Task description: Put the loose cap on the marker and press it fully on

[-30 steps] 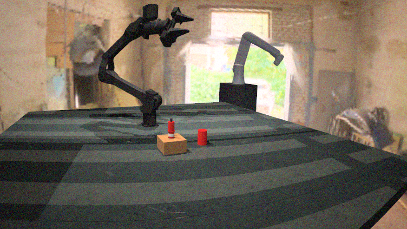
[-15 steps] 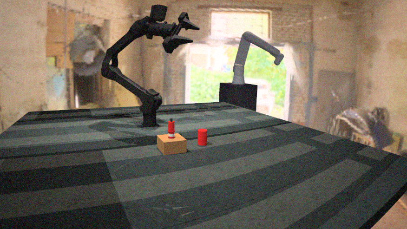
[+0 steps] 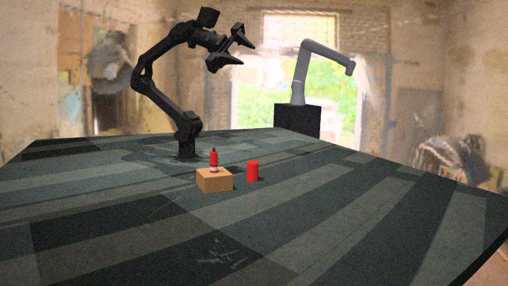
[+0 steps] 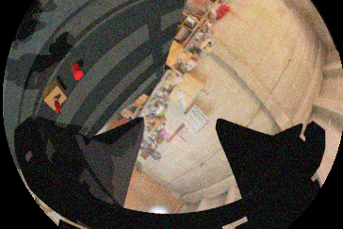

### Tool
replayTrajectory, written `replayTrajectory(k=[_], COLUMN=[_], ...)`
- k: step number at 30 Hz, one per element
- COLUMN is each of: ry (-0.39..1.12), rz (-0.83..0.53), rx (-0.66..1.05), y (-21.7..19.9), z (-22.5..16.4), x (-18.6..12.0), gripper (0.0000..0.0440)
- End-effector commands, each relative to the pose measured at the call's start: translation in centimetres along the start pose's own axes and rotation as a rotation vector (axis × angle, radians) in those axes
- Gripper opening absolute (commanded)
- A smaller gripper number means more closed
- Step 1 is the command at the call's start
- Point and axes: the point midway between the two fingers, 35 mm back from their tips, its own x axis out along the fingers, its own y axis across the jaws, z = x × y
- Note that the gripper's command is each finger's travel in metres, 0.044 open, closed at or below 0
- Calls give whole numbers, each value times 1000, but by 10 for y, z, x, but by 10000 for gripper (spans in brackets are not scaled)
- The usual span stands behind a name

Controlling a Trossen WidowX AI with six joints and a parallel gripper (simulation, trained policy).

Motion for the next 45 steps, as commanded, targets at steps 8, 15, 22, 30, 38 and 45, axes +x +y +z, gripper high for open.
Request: replayTrajectory(k=[8,15,22,30,38,45], ry=[-65,-106,-144,-186,-225,-258], rz=[102,172,241,318,392,454], rx=[20,33,47,65,83,101], y=[12,21,30,40,50,59], z=[8,12,16,19,22,24], x=[17,28,39,50,62,72], gripper=[324,325,325,325,325,325])
